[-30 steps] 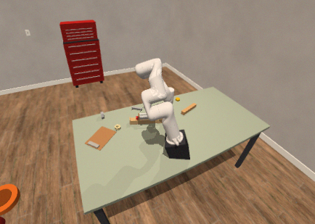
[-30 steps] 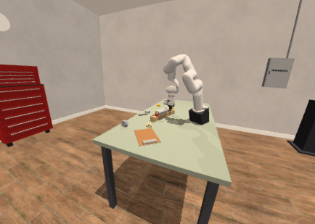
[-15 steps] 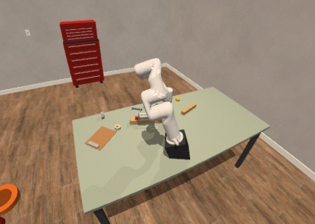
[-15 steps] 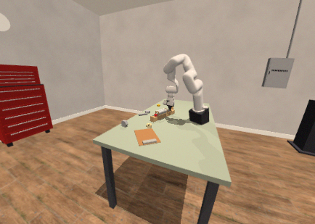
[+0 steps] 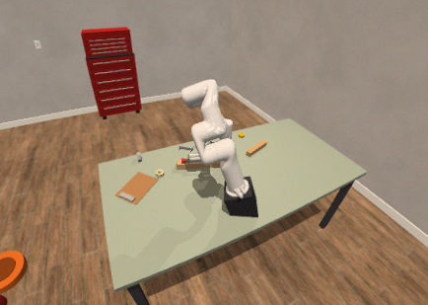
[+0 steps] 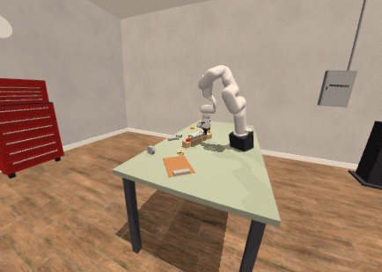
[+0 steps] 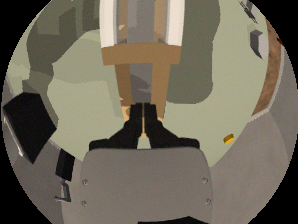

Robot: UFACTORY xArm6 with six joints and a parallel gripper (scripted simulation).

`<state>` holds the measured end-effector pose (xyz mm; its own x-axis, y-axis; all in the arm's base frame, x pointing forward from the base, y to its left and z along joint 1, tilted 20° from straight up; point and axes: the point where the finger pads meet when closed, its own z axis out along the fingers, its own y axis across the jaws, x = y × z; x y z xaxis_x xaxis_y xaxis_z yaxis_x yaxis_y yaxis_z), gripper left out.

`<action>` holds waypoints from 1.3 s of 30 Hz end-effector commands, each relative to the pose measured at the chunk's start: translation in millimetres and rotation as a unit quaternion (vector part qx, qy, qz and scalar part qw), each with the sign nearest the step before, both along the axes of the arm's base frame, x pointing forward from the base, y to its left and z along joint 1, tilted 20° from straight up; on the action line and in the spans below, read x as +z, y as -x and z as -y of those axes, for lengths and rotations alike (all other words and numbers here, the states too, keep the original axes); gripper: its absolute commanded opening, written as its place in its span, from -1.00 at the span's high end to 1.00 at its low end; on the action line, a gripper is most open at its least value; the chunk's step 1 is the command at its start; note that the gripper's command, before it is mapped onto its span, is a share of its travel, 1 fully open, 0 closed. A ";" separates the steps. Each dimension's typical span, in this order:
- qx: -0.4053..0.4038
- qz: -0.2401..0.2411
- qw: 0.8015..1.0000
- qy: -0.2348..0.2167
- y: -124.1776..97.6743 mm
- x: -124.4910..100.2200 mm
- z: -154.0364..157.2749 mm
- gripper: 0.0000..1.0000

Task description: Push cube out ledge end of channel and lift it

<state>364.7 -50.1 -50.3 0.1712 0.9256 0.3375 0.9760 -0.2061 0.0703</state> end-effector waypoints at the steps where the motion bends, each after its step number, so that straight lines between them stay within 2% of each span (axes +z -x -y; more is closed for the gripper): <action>1: 0.000 0.001 1.000 0.000 -1.7 2.1 -3.1 1.00; 8: 0.000 0.001 1.000 0.000 -2.4 4.7 -7.4 1.00; 12: 0.000 0.001 1.000 0.000 -0.1 20.7 -2.0 1.00; 14: 0.000 0.001 1.000 0.000 -0.1 20.7 -2.0 1.00; 19: 0.000 0.001 1.000 0.000 5.2 57.1 10.2 1.00; 22: 0.000 0.001 1.000 0.000 7.1 69.6 14.5 1.00; 36: 0.000 0.001 1.000 0.000 7.1 71.0 14.7 1.00; 39: 0.000 0.000 1.000 0.002 0.0 75.4 3.1 1.00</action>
